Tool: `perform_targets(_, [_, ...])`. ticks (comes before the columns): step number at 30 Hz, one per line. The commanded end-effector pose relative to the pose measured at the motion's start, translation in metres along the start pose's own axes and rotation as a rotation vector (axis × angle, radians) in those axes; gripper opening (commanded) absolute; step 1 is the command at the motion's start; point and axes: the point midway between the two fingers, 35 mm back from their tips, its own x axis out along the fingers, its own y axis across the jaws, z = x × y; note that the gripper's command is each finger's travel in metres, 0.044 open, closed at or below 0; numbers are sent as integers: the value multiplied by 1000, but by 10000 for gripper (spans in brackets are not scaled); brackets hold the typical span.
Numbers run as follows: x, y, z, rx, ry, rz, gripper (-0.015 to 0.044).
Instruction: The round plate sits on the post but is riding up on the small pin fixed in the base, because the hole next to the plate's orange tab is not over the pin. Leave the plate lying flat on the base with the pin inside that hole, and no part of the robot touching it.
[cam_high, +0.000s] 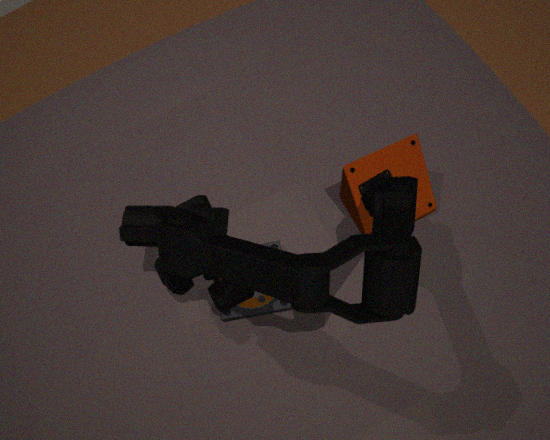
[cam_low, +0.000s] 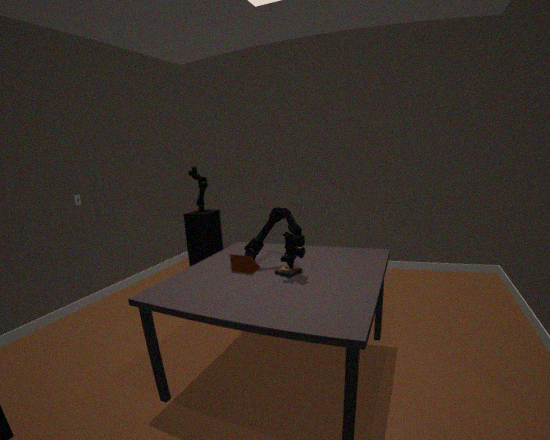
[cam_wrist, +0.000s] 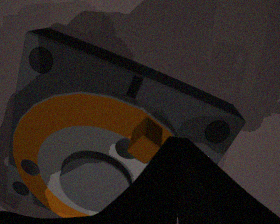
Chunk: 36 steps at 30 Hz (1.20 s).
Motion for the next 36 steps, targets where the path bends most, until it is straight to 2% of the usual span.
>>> perform_targets(1, [0,5,5,-1,-2,5,0])
perform_targets(13, [1,12,10,-1,-2,5,0])
perform_targets(22, [-42,11,6,-1,-1,3,0])
perform_targets(36, [-34,10,6,11,-4,10,0])
